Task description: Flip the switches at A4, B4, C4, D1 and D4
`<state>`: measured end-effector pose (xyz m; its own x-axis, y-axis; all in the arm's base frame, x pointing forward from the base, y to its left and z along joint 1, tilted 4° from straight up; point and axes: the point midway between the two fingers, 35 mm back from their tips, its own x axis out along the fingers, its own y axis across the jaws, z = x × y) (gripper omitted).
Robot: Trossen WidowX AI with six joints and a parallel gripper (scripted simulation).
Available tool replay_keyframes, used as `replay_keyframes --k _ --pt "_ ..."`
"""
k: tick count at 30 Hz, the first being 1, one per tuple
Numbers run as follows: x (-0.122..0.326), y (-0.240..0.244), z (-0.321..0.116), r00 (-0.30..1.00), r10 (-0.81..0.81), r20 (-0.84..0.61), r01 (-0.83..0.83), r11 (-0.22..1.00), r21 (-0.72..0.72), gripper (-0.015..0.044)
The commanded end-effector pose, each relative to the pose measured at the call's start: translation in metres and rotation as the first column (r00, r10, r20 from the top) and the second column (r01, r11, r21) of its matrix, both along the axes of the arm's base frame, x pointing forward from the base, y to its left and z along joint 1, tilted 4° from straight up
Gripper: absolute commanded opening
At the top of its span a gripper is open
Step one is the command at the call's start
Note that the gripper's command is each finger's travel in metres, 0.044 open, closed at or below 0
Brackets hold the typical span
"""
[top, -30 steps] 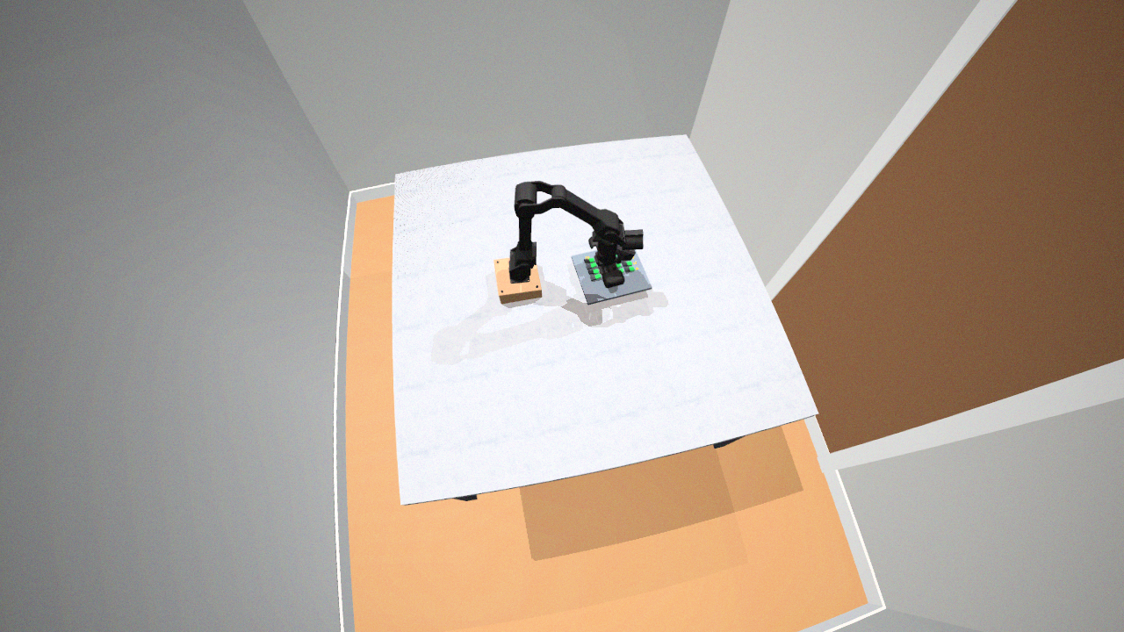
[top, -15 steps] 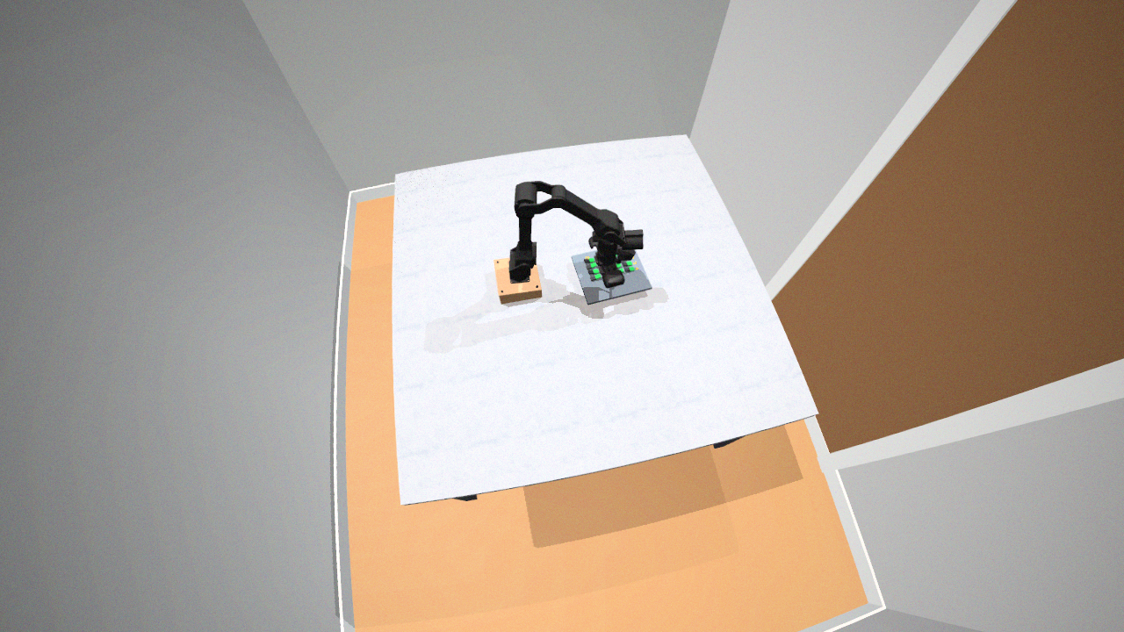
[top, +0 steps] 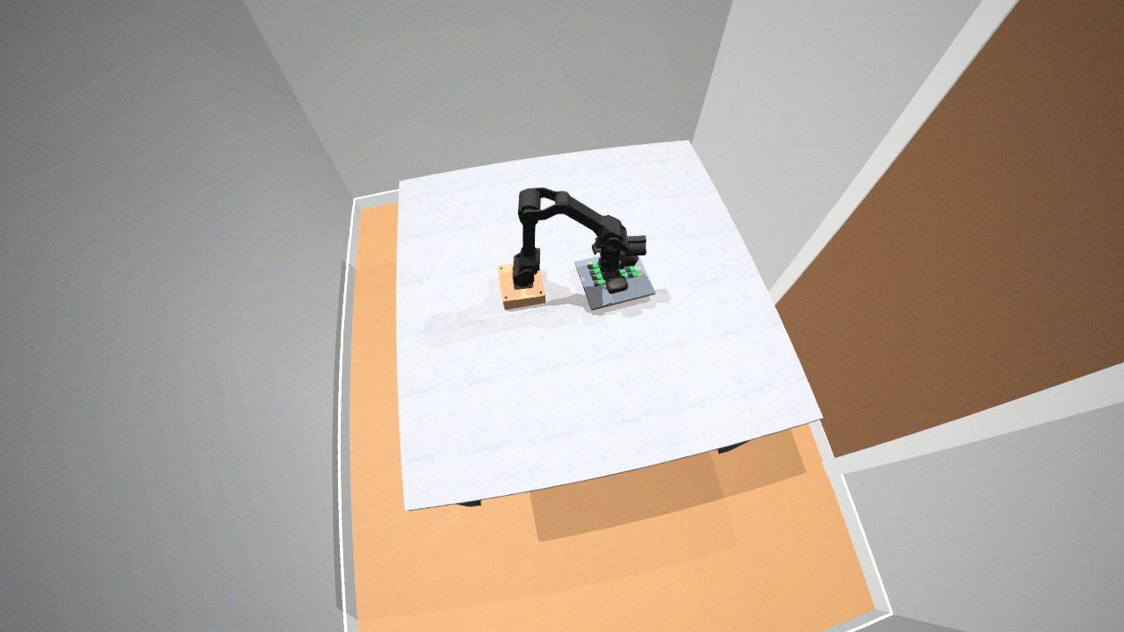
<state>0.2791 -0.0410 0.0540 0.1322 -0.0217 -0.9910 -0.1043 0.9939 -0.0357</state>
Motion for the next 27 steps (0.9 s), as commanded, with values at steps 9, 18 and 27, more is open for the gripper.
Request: replay_keyframes --k 9,18,27 --pt "-0.0005 0.0006 -0.0028 1.000 0.005 -0.002 -0.005 1.000 0.004 0.0000" --pt "-0.0004 0.0006 -0.0040 1.000 0.005 -0.002 -0.005 1.000 0.004 0.0000" --pt "-0.0003 0.0006 -0.0052 1.000 0.005 -0.002 -0.005 1.000 0.004 0.0000"
